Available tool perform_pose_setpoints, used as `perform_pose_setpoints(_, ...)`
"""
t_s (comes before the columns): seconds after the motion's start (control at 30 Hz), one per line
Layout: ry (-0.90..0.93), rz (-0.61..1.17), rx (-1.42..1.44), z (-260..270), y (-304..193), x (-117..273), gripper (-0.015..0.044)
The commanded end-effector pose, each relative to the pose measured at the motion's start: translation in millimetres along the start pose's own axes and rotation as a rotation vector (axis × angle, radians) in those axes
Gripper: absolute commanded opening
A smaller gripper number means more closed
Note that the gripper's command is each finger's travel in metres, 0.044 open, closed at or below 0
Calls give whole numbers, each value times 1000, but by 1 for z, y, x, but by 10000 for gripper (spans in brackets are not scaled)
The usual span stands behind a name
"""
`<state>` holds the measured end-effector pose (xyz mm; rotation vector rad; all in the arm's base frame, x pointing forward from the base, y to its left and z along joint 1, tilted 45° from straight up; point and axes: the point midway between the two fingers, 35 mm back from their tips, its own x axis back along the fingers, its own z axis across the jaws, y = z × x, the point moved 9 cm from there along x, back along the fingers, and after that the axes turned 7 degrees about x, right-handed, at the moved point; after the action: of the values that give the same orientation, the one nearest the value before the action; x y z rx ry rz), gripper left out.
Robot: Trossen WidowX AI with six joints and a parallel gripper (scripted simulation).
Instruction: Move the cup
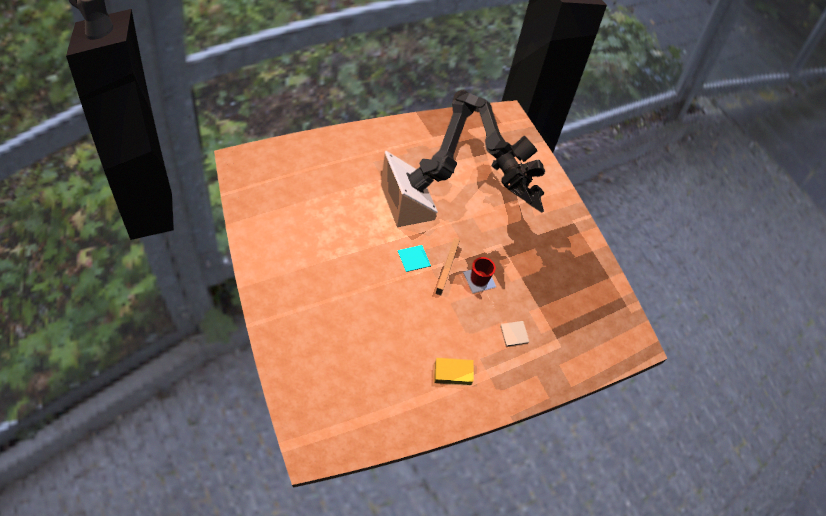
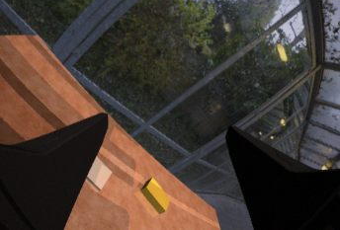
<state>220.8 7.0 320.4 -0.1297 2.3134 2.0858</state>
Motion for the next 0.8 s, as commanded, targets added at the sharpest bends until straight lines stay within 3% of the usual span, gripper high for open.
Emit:
perform_pose_setpoints(0.0, 6, 13, -6, 0, -1, -2, 374)
perform_pose_setpoints(0.3, 181, 697, -413, 3, -70, -60, 148)
perform_pose_setpoints(0.53, 134, 1247, -854, 0, -126, -85, 148)
perform_pose_setpoints(0.77, -44, 1752, -1348, -3, -166, -94, 148)
